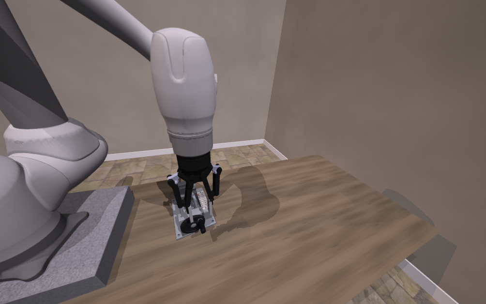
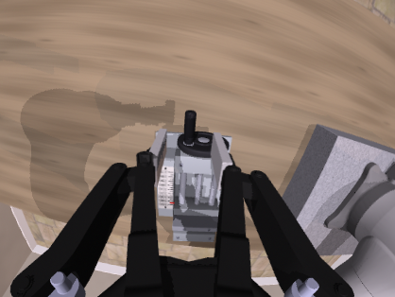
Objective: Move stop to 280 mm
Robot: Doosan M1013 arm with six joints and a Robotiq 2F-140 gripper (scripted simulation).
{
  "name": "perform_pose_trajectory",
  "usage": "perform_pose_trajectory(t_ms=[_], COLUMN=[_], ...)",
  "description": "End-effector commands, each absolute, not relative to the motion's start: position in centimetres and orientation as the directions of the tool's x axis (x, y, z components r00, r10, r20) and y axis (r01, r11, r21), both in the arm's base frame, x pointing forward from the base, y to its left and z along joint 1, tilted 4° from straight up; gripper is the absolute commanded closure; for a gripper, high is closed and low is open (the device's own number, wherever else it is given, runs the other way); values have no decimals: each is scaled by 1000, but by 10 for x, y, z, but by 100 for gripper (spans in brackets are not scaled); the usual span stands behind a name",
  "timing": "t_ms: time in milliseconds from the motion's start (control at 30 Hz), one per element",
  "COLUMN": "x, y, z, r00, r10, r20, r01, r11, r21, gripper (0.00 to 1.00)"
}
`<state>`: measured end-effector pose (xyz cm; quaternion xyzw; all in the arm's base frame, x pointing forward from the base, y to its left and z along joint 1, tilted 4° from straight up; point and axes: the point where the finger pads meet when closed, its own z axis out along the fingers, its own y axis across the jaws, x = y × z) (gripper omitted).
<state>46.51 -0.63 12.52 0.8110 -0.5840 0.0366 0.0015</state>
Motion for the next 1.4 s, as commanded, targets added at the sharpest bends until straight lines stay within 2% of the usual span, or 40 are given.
perform_pose_trajectory(t_ms=[0,633,1367], x=[465,466,469], y=[-7,-7,-10], z=[120,112,53], r00=[315,315,315], r10=[-947,-947,-947], r20=[61,61,61], r01=[-947,-947,-947], r11=[-318,-318,-318], r21=[-41,-41,-41], gripper=[67,67,67])
